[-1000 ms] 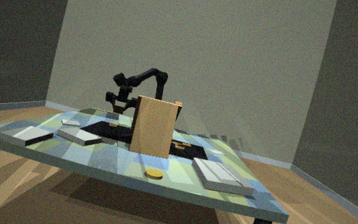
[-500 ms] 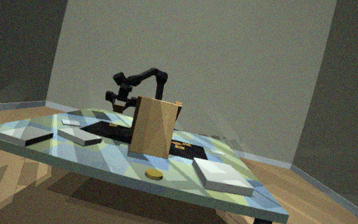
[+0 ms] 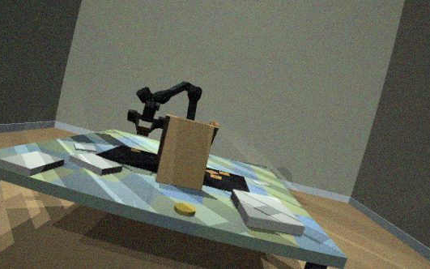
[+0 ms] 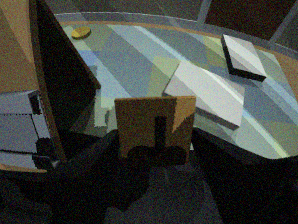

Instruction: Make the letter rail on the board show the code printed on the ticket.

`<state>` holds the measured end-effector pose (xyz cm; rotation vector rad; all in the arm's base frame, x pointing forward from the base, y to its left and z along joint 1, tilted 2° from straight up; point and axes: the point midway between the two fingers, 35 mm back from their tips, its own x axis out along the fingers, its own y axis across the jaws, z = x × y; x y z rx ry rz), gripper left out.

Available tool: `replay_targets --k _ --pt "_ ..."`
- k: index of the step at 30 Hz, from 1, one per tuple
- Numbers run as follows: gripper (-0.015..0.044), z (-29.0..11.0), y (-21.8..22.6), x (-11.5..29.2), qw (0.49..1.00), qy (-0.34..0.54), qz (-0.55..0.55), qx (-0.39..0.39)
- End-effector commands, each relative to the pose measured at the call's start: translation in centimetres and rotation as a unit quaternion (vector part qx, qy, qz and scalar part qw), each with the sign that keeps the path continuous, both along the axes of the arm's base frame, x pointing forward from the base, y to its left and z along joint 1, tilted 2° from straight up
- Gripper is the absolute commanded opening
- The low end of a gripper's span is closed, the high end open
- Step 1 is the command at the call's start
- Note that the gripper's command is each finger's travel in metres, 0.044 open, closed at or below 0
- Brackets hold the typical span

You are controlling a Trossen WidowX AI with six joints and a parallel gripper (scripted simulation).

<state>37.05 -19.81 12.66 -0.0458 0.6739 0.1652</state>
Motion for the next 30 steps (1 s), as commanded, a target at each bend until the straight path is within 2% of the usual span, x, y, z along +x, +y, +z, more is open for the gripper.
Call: replay_targets --k 1,30 --pt "0.0 0.1 0.2 0.0 1.0 -0.002 0.0 -0.001" --pt "0.0 0.1 1.7 -0.3 1.0 -0.002 0.0 0.0"
